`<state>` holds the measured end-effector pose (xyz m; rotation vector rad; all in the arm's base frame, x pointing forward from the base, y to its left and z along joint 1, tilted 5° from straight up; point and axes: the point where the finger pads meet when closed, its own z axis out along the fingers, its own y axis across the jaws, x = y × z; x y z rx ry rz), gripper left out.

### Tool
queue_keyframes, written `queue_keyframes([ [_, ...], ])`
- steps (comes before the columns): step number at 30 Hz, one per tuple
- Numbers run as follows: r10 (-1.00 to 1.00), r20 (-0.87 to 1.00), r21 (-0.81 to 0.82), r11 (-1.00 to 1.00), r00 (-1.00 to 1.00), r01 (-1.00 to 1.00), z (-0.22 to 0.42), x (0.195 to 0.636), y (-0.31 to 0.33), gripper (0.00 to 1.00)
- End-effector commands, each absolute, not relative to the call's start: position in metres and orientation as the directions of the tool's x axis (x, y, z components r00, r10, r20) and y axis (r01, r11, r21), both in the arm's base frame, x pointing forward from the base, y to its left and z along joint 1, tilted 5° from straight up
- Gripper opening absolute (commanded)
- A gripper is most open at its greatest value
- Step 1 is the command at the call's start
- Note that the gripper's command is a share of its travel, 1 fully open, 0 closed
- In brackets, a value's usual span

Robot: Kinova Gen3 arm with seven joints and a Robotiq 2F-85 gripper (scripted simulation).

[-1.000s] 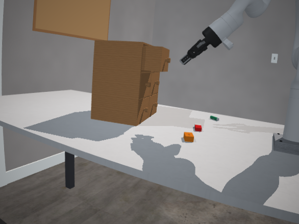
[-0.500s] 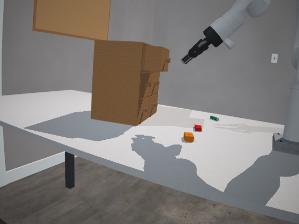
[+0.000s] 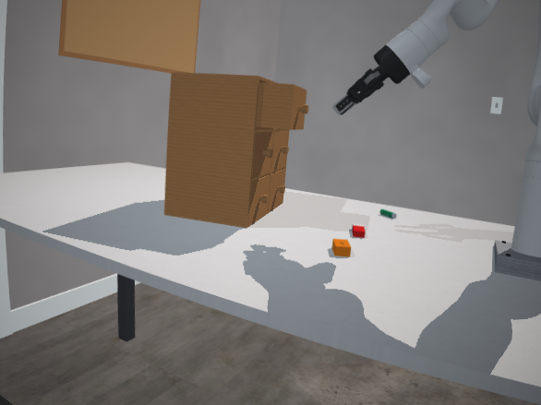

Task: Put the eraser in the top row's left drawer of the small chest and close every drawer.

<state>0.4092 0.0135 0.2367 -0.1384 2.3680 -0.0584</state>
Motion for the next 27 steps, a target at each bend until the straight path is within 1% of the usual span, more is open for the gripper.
queue_keyframes([
  [1,-0.123,-0.691,-0.082,0.992,-0.712,-0.092,0.239,0.403,0.016,0.33],
  [27,-0.122,-0.693,-0.082,0.992,-0.711,-0.091,0.249,0.38,0.014,0.33],
])
